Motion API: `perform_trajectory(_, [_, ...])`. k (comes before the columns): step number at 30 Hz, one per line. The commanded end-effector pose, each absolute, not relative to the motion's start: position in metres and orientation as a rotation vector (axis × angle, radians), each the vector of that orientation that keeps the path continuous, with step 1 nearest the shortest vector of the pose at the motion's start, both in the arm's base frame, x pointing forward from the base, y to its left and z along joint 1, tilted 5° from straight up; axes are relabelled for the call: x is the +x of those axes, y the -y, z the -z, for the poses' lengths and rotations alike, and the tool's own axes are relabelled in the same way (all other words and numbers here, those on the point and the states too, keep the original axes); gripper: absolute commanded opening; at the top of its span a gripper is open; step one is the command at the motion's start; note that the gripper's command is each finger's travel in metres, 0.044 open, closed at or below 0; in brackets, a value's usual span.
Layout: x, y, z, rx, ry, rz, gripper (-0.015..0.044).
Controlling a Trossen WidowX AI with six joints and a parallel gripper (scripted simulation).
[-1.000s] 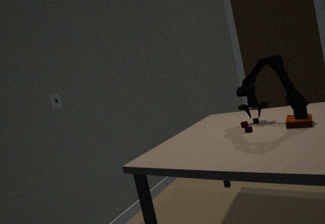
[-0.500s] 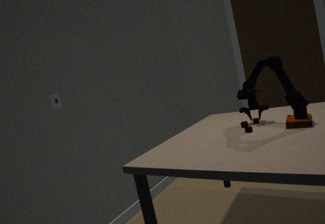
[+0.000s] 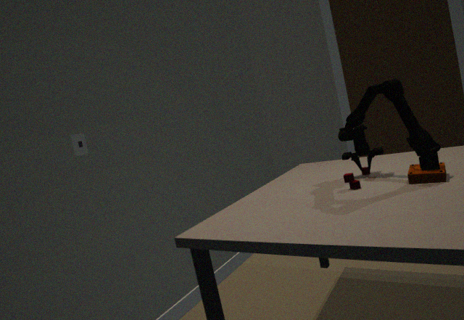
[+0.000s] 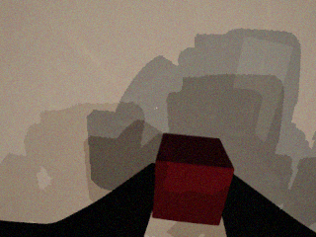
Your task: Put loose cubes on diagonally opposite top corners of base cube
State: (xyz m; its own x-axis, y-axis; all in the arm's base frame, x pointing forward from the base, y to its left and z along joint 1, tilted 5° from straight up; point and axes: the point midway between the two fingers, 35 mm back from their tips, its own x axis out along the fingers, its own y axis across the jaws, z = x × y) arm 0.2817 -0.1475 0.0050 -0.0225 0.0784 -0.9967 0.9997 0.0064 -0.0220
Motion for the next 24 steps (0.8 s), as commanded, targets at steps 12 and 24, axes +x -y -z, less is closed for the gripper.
perform_trajectory(12, [0.289, 0.154, -0.054, 1.257, -1.263, 1.173, 0.0105])
perform_trajectory(24, [0.287, 0.155, -0.093, 1.256, -1.263, 1.173, 0.0105])
